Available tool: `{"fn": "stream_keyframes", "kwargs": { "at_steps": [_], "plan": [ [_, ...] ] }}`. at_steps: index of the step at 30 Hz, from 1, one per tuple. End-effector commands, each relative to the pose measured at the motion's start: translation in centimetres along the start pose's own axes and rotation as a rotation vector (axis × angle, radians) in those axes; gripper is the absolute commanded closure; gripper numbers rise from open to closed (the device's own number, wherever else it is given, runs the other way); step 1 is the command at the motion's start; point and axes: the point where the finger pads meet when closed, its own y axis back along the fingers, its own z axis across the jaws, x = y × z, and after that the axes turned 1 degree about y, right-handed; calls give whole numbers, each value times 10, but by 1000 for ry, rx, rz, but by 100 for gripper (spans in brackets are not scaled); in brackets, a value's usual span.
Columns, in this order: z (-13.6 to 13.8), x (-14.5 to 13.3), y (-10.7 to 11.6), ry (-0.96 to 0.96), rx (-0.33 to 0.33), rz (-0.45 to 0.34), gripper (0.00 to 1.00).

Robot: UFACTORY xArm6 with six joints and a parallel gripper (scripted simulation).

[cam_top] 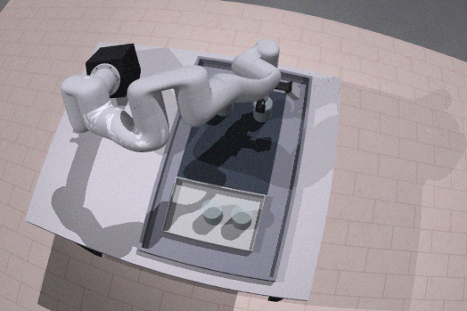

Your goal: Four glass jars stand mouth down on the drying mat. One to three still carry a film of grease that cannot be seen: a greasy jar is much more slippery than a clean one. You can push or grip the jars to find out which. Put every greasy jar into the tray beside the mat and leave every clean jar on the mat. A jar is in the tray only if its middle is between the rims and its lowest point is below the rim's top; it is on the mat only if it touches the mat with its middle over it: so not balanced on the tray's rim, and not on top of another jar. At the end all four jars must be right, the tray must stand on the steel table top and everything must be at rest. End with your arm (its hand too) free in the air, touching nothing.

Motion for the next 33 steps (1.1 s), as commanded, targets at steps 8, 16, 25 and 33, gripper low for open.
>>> {"fn": "stream_keyframes", "kwargs": {
  "at_steps": [8, 16, 25, 33],
  "plan": [
    [-1, 3, -3, -2, 3, 7, 0],
    [-1, 3, -15, -2, 3, 7, 0],
    [-1, 3, -32, -2, 3, 7, 0],
    [-1, 3, -44, -2, 3, 7, 0]
  ]
}}
